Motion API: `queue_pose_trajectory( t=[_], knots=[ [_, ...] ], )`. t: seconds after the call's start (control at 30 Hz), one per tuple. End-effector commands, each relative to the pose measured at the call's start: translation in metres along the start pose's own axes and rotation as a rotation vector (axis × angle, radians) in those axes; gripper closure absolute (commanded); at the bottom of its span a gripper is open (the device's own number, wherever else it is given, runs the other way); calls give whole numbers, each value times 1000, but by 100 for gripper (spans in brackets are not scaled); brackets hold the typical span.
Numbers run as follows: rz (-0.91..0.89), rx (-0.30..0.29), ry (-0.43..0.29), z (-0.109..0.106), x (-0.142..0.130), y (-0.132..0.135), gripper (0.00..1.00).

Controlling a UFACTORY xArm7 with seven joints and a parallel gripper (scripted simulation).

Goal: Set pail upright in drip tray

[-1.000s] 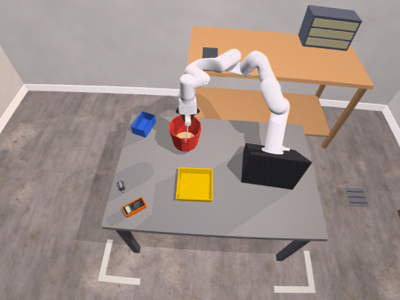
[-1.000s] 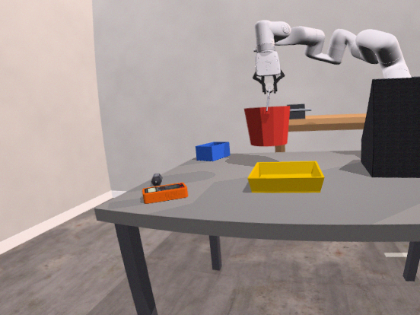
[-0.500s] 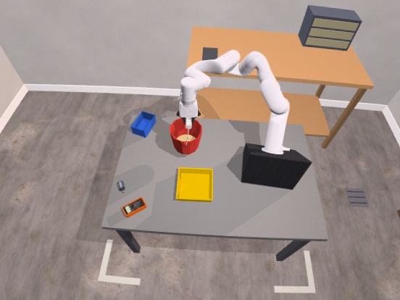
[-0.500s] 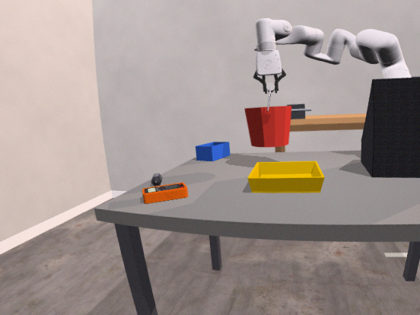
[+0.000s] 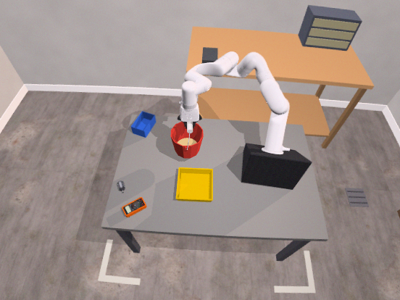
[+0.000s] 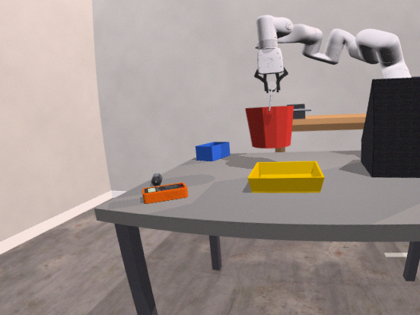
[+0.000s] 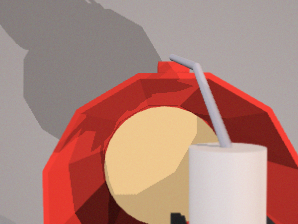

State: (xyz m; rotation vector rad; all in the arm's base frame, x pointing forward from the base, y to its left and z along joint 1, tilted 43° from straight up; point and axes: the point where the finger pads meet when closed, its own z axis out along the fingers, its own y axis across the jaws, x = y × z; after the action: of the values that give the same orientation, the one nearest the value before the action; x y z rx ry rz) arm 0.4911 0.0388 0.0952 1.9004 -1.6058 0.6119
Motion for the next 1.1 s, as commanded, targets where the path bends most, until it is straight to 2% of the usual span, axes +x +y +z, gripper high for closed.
queue_pose_trajectory(
  t=[0.0,1.07],
  knots=[
    [-2,6,-2,-3,-10,1,100],
    [-2,6,-2,-3,-98,19,100]
  ],
)
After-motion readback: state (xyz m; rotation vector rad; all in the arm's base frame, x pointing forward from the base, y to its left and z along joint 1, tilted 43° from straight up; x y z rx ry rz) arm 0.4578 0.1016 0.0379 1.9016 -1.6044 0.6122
